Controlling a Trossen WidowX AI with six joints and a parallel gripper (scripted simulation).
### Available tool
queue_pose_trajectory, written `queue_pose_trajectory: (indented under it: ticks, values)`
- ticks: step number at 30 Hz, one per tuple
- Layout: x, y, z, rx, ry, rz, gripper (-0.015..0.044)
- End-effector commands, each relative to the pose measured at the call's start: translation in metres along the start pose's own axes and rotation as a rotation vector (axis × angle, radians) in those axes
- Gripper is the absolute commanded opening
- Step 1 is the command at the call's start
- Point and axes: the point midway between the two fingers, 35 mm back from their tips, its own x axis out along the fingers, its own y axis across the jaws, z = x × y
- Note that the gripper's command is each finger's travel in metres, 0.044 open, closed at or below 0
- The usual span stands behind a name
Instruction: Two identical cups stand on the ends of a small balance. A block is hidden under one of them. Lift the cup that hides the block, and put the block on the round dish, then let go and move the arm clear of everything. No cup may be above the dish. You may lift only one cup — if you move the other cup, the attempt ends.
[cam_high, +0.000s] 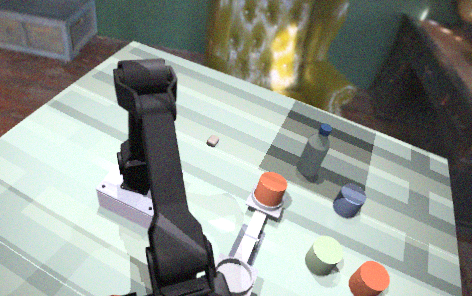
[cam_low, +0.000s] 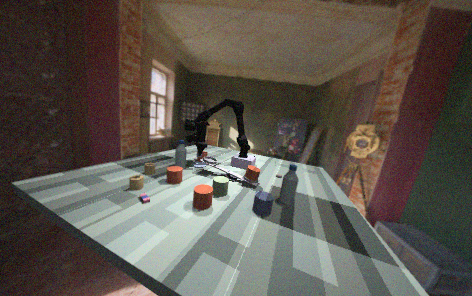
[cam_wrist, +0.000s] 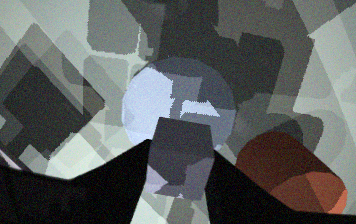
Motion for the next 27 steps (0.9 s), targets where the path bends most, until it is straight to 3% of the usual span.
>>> queue_pose_trajectory:
  ticks: [1, 6, 24, 27]
  values:
    - [0.016, 0.0, -0.003, -0.006, 0.012, 0.005, 0.0]
    - [0.037, 0.0, -0.004, -0.006, 0.012, 0.006, 0.0]
    - [0.058, 0.001, -0.004, -0.006, 0.012, 0.006, 0.0]
    - [0.053, 0.0, -0.002, -0.001, 0.004, 0.0, 0.0079]
